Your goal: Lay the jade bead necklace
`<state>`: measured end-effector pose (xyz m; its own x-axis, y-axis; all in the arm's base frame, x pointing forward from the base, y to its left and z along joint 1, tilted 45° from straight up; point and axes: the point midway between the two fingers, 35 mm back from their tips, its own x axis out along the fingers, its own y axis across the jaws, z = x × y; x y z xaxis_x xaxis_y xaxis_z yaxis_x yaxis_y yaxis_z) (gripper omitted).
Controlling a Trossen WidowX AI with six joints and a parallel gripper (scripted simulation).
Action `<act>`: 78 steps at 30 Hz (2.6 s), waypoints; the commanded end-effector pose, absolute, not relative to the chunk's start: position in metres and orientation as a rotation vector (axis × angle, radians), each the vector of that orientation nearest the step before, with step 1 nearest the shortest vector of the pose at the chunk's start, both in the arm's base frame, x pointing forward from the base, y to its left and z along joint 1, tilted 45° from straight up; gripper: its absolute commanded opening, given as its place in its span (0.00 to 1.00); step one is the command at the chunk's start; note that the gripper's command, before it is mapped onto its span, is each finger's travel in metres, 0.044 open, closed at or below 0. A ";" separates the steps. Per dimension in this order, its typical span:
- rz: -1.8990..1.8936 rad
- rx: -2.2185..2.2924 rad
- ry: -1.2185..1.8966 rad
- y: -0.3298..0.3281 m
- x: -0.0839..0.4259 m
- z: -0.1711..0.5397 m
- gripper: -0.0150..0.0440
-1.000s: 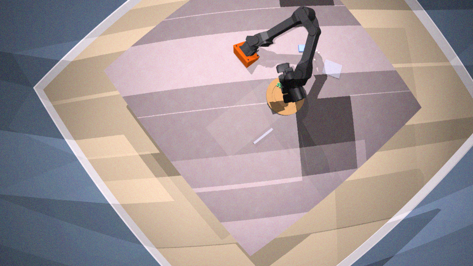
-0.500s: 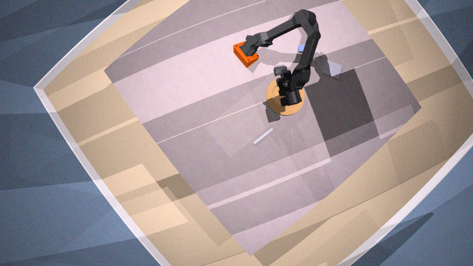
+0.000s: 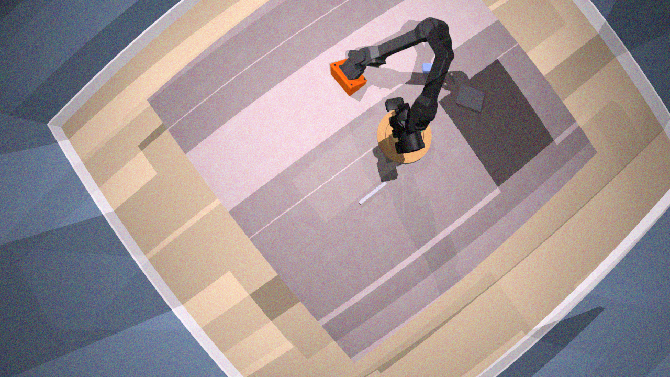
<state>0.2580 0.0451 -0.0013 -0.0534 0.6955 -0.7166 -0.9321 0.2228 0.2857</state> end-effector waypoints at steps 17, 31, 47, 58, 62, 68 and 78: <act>1.366 -0.327 0.905 0.044 0.257 0.000 0.92; 1.185 -0.059 1.121 0.040 0.255 0.017 0.78; 0.914 0.280 1.359 0.043 0.253 0.029 0.53; 0.915 0.270 1.351 0.049 0.254 0.023 0.53; 0.915 0.273 1.353 0.053 0.254 0.018 0.53; 0.915 0.277 1.355 0.060 0.252 0.012 0.53; 0.917 0.271 1.353 0.065 0.252 0.007 0.44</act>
